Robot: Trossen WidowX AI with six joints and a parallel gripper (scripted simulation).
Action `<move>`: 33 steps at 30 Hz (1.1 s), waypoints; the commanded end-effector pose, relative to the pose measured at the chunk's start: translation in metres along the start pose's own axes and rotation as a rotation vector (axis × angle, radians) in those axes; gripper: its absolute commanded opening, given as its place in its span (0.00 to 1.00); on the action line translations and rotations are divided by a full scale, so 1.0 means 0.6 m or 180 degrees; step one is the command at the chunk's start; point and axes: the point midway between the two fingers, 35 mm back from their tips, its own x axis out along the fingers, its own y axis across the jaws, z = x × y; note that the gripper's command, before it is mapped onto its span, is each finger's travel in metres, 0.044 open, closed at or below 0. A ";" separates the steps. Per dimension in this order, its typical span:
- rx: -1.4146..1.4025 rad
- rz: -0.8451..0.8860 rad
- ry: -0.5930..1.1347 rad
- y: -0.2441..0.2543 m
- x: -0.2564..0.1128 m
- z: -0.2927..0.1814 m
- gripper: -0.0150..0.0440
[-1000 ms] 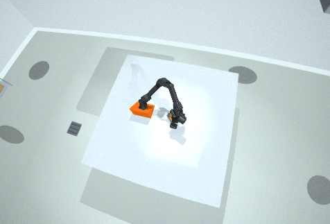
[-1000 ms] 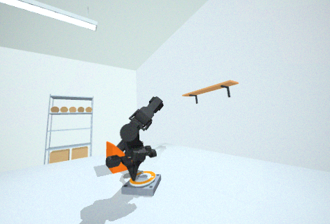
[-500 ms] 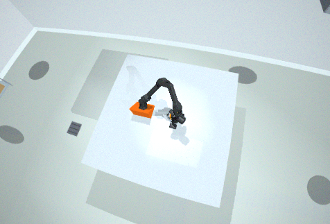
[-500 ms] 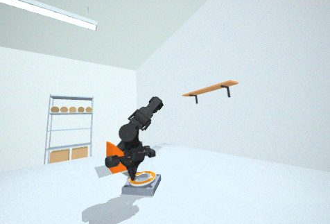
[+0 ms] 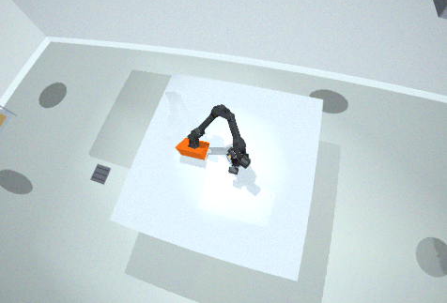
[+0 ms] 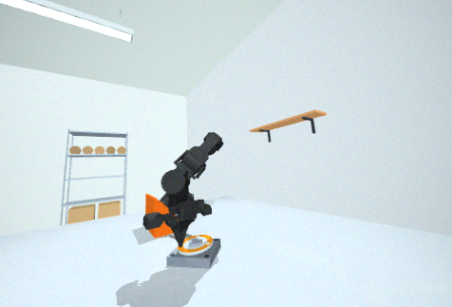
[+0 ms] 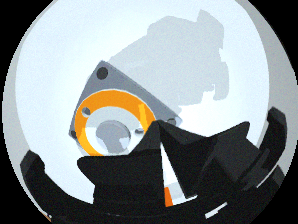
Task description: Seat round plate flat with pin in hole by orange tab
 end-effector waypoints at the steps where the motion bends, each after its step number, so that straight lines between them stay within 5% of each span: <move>1: 0.0015 -0.0006 0.0045 -0.001 0.004 -0.012 0.25; 33: 0.0017 -0.0006 0.0047 0.001 0.004 -0.038 0.25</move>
